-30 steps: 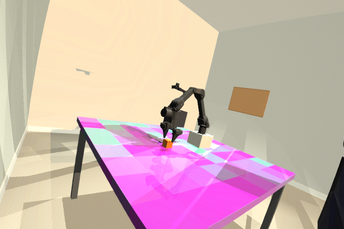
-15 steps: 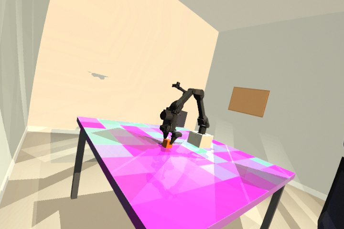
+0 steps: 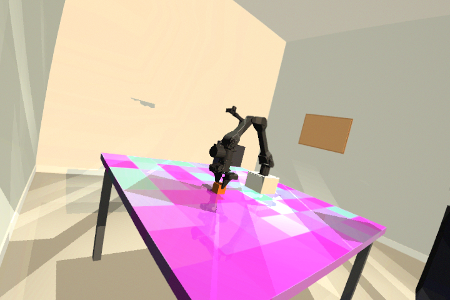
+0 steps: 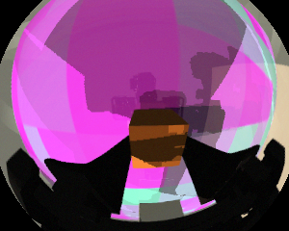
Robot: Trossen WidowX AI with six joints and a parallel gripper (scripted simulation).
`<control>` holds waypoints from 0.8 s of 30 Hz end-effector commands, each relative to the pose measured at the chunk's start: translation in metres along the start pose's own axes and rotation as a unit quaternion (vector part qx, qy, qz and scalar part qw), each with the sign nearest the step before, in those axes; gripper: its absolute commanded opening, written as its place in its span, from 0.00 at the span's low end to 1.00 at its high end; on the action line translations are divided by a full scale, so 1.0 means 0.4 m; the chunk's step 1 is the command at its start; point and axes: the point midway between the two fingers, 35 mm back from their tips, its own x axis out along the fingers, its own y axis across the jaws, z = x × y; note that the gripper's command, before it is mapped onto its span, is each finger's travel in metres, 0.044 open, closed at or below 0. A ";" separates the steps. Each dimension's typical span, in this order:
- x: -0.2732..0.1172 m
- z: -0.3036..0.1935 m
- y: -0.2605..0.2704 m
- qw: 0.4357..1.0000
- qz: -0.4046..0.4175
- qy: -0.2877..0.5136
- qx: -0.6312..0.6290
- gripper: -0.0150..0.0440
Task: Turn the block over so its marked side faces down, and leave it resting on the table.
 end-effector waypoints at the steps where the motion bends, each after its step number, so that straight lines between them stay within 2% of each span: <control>1: 0.002 -0.001 0.001 1.000 0.001 0.000 -0.002 0.49; 6: 0.002 -0.001 0.001 1.000 0.001 0.000 -0.002 0.43; 10: -0.046 0.000 0.001 1.000 0.001 0.000 -0.002 0.25; 13: -0.074 0.000 0.001 1.000 0.001 0.000 -0.002 0.25; 24: -0.072 0.001 0.001 1.000 0.001 -0.005 -0.002 0.25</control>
